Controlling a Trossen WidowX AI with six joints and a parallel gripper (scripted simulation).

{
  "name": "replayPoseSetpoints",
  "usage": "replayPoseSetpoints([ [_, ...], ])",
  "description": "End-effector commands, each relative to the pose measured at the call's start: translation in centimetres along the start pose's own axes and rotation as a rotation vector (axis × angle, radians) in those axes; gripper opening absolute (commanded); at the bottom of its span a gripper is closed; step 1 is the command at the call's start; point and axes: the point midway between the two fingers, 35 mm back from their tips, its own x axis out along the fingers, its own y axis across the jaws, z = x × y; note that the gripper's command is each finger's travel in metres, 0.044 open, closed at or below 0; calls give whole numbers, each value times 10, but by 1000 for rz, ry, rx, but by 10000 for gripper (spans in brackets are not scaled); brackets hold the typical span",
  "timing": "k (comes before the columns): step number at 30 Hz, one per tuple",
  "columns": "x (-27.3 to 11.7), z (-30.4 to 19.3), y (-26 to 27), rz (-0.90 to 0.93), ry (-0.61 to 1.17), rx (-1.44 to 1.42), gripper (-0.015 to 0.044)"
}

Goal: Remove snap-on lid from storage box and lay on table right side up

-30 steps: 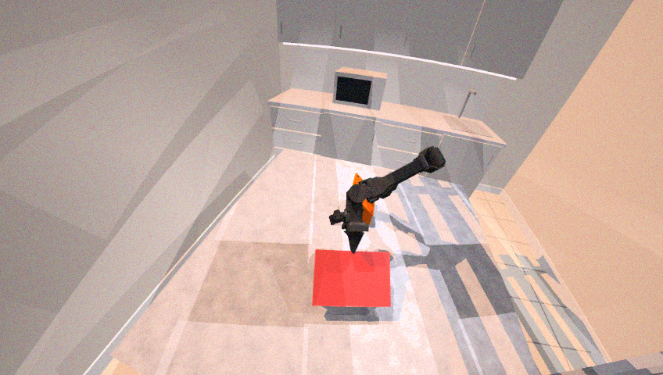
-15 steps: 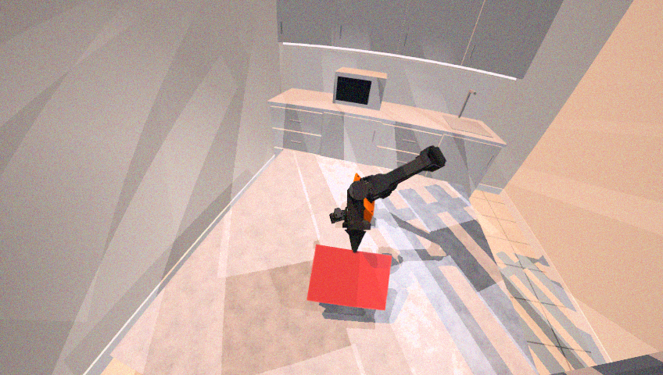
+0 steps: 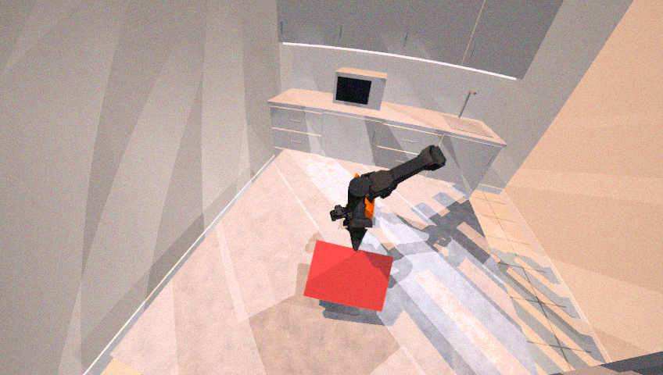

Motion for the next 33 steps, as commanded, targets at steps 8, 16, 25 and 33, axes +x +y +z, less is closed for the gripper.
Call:
replayPoseSetpoints([
  [8,-10,-1,15,7,3,-12,0],
  [16,-17,-1,23,7,2,-12,0],
  [25,-25,-1,32,7,2,-12,0],
  [33,-28,-2,34,7,2,-12,0],
])
